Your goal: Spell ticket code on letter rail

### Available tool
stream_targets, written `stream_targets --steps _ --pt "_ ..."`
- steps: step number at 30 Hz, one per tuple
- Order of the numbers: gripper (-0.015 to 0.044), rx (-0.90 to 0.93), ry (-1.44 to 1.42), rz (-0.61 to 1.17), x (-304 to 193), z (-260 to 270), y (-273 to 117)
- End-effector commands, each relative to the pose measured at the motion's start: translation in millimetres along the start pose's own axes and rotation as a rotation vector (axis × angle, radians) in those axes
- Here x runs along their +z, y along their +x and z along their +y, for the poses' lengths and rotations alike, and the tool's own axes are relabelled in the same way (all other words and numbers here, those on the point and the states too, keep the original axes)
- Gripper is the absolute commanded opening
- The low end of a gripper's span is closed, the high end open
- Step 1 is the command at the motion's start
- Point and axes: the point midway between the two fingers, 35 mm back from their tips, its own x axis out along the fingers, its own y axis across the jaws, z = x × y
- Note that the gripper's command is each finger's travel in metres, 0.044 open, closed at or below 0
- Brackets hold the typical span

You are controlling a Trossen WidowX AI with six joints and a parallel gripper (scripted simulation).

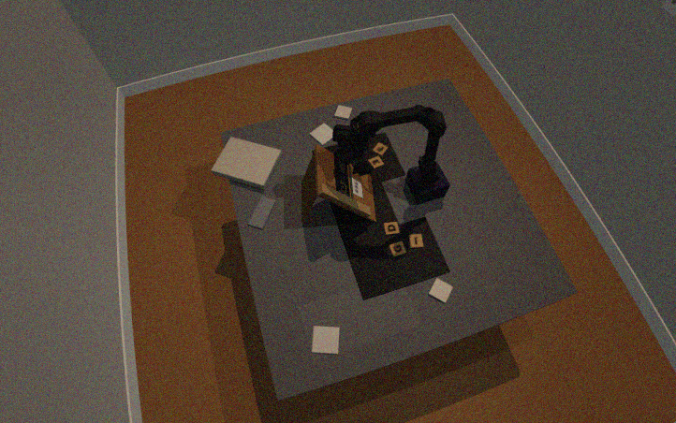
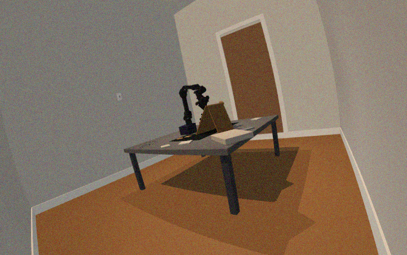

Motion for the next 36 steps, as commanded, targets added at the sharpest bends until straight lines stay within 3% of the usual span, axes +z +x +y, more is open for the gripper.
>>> stream_targets --steps 1,4,16,36 --pt "0.0368 0.032 -0.532 -0.168 -22.4 -6.7 -51.0" --pt "0.0440 0.002 -0.767 -0.247 -32.3 -7.0 -72.3" --pt "0.0440 -0.152 -1.267 -0.393 -53.1 -1.0 -116.0" --pt "0.0440 -0.155 -1.274 -0.395 -53.4 -0.8 -116.6"
